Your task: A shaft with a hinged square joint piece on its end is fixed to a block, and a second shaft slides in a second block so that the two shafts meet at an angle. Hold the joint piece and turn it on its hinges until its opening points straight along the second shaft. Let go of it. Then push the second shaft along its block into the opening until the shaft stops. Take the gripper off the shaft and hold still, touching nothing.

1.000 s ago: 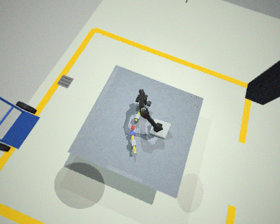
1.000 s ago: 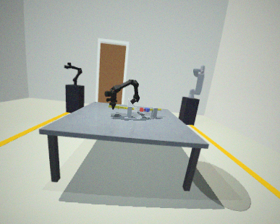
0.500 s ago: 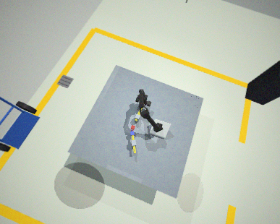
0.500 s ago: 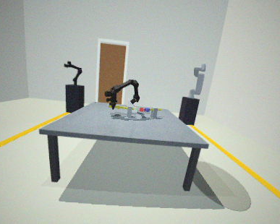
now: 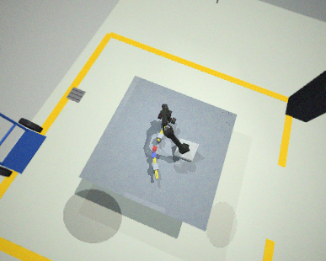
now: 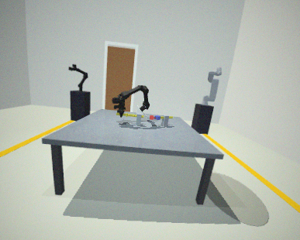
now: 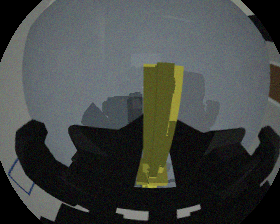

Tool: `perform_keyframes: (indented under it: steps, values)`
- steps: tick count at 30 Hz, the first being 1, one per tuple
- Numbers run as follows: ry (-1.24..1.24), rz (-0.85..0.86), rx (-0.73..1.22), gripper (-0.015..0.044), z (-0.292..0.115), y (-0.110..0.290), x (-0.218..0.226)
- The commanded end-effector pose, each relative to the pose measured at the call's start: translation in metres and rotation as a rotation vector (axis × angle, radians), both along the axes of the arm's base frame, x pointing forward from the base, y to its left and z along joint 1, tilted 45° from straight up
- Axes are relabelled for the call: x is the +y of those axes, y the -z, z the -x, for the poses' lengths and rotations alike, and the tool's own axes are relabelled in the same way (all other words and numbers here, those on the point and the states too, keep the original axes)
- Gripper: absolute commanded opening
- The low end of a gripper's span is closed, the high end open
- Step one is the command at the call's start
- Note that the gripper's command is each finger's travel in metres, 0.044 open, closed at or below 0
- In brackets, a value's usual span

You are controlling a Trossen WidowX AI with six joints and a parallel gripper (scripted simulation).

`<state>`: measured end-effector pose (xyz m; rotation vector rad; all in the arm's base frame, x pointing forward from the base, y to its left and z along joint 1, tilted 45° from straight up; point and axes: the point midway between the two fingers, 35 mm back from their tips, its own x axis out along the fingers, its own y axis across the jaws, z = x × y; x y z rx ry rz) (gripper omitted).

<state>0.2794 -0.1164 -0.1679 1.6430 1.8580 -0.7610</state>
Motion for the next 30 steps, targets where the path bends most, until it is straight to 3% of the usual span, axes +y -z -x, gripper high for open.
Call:
perform_keyframes:
  steps: [1, 10, 18, 30]
  values:
    - [0.0, 0.0, 0.0, 0.0067, 0.0, 0.0, 0.0]
    - [0.0, 0.0, 0.0, 0.0067, 0.0, 0.0, 0.0]
    - [0.0, 0.0, 0.0, 0.0, 0.0, 0.0, 0.0]
    - [0.028, -0.002, -0.026, 0.0, 0.0002, -0.0073, 0.0082]
